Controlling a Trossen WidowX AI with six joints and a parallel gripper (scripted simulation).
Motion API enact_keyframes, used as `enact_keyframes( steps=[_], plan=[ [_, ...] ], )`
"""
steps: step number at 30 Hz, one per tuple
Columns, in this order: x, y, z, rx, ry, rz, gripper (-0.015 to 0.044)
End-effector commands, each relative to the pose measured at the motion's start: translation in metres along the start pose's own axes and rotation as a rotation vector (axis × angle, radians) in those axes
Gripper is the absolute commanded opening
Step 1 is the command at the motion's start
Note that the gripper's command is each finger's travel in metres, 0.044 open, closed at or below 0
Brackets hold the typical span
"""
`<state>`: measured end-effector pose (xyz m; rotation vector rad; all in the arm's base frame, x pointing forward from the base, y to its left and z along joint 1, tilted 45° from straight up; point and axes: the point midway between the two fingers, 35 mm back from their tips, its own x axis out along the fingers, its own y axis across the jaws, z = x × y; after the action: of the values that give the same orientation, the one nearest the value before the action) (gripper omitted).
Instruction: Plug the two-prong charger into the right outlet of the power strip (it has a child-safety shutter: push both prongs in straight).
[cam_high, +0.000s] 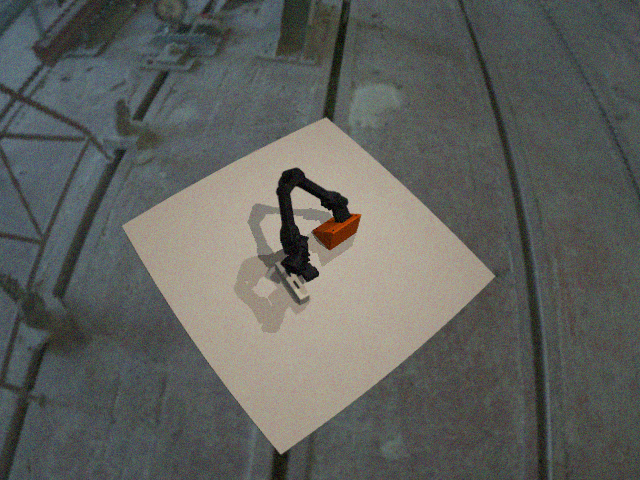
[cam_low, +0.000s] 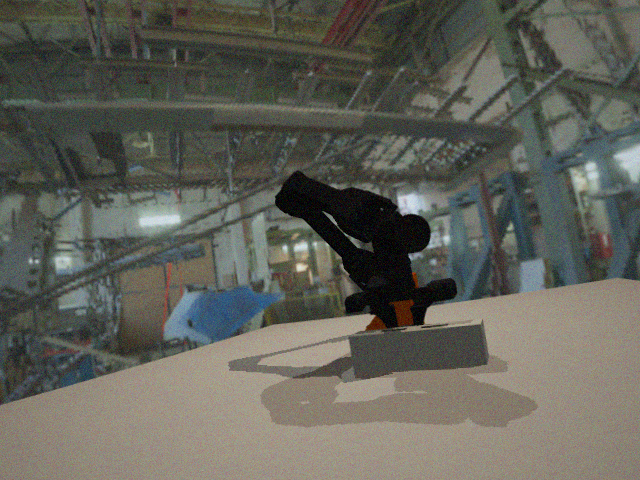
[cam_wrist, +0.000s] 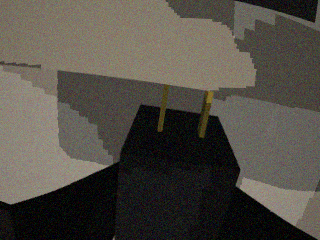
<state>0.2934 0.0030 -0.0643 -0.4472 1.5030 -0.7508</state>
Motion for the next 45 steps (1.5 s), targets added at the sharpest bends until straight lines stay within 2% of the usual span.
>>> enact_keyframes(
  steps=[1,45],
  plan=[
    [-0.0005,-0.0004,0.0018,-0.003,-0.003,-0.004,0.0],
    [-0.001,-0.0004,0.0084,-0.003,-0.004,-0.004,0.0]
  ],
)
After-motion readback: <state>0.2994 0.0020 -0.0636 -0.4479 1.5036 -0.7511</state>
